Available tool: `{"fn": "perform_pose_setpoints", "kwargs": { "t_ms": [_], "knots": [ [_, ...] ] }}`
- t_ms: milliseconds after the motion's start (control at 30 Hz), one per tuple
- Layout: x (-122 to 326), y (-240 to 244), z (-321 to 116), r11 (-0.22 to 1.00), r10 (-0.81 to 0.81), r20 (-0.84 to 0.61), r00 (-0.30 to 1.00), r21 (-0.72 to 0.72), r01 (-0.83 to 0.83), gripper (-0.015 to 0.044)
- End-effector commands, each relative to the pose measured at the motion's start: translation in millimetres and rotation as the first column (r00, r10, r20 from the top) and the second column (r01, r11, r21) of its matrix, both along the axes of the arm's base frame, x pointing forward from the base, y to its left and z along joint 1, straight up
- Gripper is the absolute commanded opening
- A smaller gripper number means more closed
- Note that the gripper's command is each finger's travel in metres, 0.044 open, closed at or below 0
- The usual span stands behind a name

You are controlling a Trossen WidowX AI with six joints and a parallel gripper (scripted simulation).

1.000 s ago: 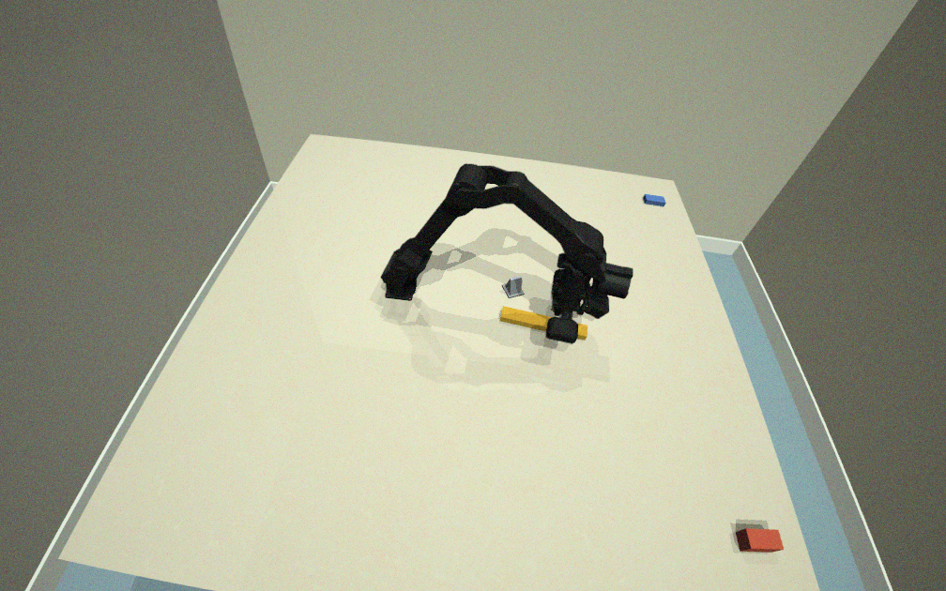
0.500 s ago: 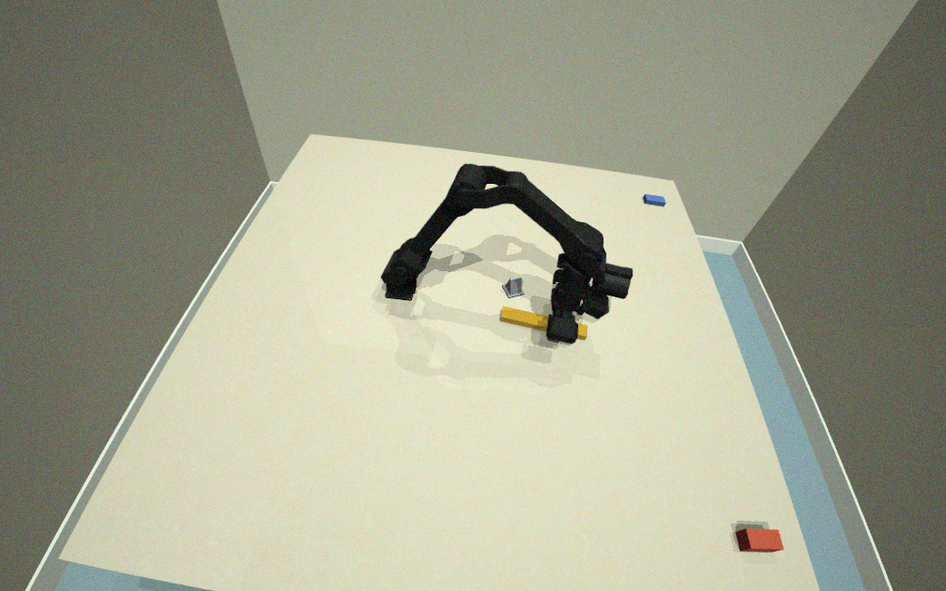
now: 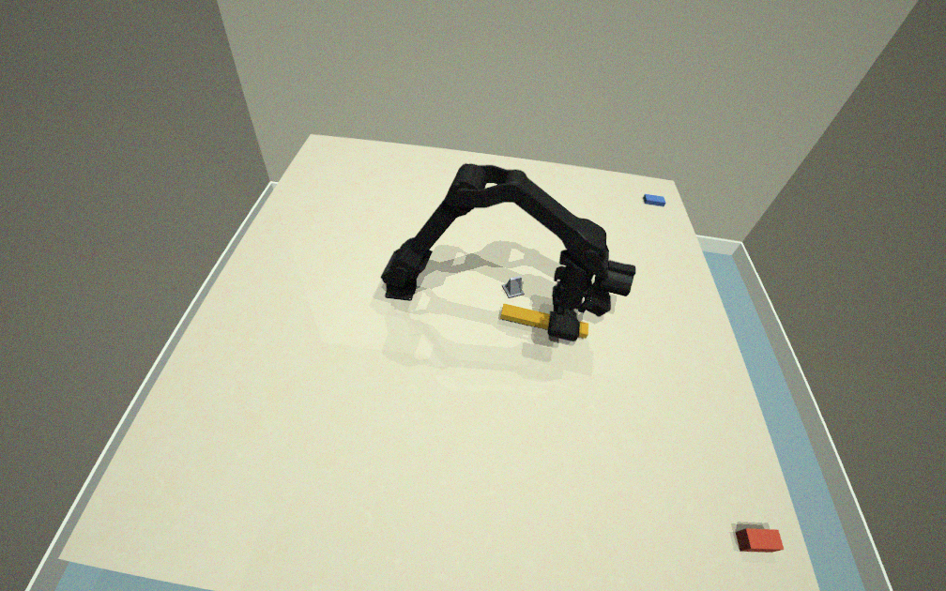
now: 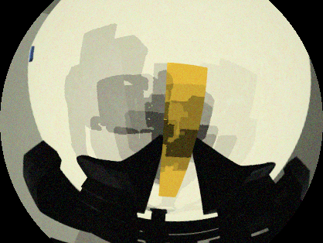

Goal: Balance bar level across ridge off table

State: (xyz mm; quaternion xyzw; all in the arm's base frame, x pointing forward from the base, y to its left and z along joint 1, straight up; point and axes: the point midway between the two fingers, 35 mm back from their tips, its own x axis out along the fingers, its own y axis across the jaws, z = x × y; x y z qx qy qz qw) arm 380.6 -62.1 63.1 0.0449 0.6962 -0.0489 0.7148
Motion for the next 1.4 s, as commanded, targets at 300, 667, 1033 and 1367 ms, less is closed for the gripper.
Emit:
{"fn": "perform_pose_setpoints", "kwargs": {
  "t_ms": [300, 667, 1033, 1367],
  "knots": [
    [2.5, -0.1, 34.5, 1.000, -0.001, 0.008, 1.000, 0.001, 0.001, 0.0000],
    [0.4, 0.4, 63.2, 1.000, -0.002, 0.008, 1.000, 0.001, 0.002, 0.0000],
    [-5.3, 6.2, 83.9, 0.999, -0.047, 0.008, 0.999, 0.004, 0.047, 0.0000],
    [-25.8, 39.9, 86.1, 0.937, -0.349, 0.004, 0.937, 0.017, 0.349, 0.0000]
  ]
}}
